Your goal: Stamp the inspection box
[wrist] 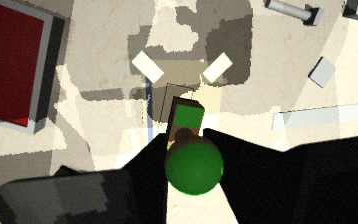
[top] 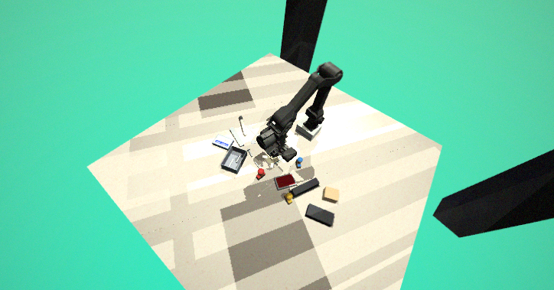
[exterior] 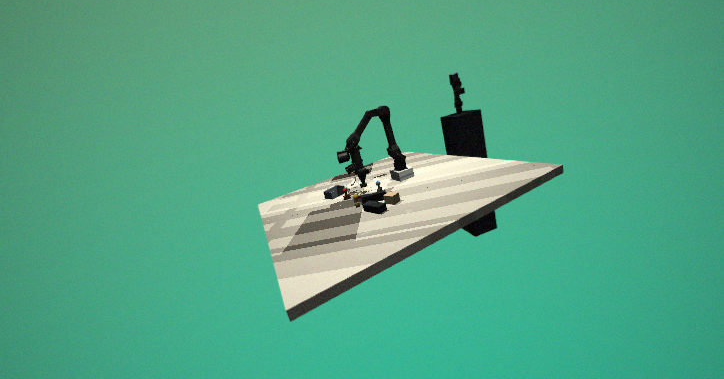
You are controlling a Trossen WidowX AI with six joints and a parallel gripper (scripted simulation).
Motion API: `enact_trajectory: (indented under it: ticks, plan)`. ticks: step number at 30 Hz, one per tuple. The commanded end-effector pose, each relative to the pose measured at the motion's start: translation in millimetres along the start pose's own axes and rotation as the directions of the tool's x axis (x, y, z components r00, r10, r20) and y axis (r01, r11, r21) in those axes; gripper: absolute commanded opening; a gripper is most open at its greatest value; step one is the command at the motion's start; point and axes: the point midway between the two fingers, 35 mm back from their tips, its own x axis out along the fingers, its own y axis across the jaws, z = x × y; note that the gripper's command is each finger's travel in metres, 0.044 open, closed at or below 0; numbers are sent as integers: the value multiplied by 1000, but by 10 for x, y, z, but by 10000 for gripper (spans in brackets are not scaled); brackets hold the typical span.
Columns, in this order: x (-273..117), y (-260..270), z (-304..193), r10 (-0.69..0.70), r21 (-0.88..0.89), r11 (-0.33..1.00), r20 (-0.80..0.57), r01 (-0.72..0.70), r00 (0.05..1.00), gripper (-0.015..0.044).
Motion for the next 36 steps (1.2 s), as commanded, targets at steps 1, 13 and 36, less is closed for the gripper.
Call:
enact_trajectory:
  ticks: [1,13,36]
  plan:
    - [-105,1,21,3,-2,1000,13,-3,1000,0]
    - [-301,-1,14,3,-2,1000,13,-3,1000,0]
    - [-433,-519,182,-2,-3,1000,14,3,1000,0]
